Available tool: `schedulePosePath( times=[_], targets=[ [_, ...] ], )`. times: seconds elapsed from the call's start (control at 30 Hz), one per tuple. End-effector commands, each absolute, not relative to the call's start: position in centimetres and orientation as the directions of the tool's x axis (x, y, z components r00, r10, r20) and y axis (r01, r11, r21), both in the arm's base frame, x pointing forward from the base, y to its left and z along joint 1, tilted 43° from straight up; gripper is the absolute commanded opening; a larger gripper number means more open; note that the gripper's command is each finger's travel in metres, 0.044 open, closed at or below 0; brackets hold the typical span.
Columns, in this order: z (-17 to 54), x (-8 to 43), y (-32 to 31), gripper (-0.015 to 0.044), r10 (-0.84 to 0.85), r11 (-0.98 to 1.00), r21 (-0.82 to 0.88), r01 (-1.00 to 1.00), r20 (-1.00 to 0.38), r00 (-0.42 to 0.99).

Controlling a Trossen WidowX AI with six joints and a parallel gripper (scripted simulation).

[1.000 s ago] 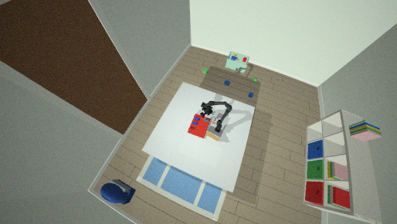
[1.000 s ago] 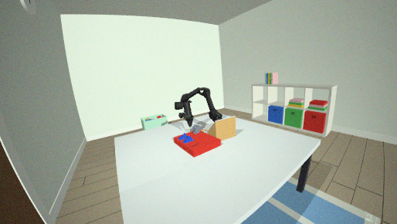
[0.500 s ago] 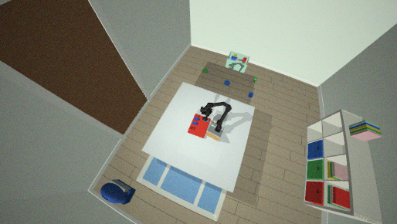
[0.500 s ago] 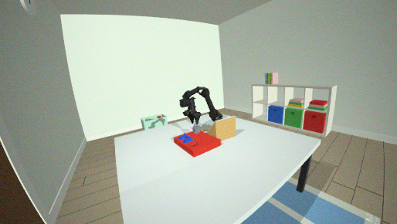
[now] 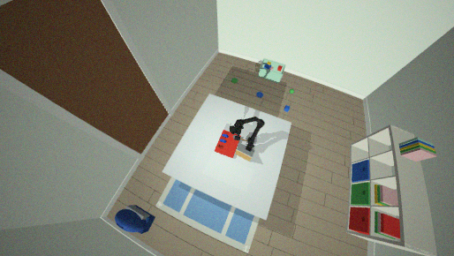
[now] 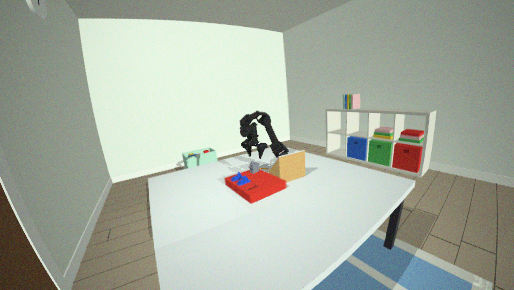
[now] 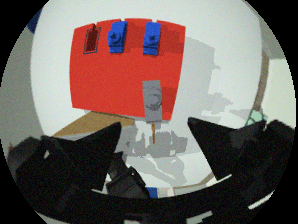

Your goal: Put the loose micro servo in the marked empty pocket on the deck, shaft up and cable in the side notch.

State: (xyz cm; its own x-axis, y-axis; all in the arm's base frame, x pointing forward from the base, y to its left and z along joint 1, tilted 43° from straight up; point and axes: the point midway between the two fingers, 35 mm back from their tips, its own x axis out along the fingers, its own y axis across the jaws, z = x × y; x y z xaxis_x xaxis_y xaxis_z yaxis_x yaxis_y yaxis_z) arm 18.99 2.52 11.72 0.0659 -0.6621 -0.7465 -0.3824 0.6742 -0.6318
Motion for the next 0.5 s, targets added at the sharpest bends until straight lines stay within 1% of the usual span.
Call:
schedulePosePath(
  times=[0.0,0.47],
  targets=[
    [11.5,18.9,2.2,0.044,-0.67,0.662,-0.636,-0.396,-0.739,0.067],
    [9.4,19.1,0.3,0.044,-0.671,0.662,-0.637,-0.396,-0.739,0.067]
  ],
)
